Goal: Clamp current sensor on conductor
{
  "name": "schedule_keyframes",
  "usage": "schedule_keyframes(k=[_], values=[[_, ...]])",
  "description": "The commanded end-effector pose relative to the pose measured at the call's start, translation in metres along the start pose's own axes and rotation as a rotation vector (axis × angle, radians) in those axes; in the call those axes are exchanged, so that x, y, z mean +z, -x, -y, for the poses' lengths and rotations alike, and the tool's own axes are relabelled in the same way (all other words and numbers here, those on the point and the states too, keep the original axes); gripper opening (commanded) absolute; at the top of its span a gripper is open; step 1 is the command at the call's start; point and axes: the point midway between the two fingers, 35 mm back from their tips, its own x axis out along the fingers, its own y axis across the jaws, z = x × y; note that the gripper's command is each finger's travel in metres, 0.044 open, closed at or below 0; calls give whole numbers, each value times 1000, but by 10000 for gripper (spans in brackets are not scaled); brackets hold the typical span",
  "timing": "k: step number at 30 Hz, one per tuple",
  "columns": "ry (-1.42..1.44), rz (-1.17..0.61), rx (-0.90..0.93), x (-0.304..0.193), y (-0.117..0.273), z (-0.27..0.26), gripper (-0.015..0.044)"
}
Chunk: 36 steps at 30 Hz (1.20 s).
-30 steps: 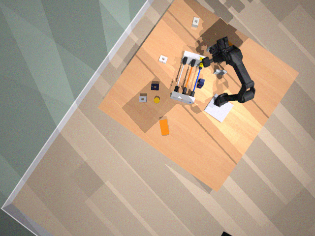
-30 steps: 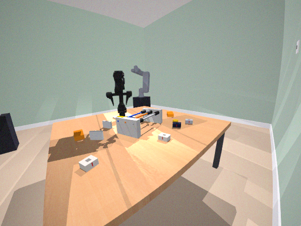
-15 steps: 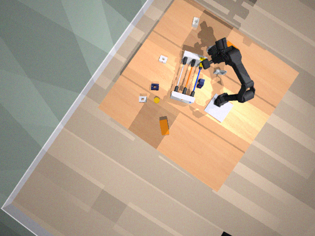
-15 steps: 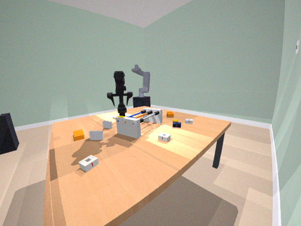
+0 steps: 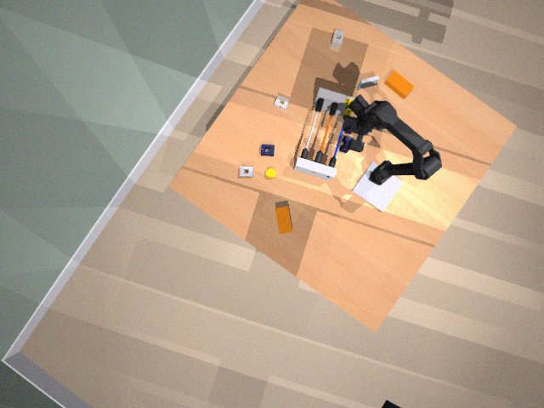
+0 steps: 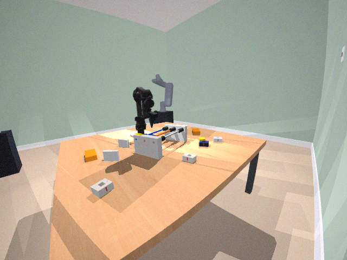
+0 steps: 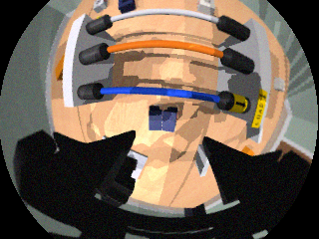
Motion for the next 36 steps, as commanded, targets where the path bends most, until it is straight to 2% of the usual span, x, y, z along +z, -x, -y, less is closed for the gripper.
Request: schedule_keyframes(k=[1,36], values=[[21,-4,-1,-2,-4,-2,440],[21,-4,-1,-3,-59,-2,440]])
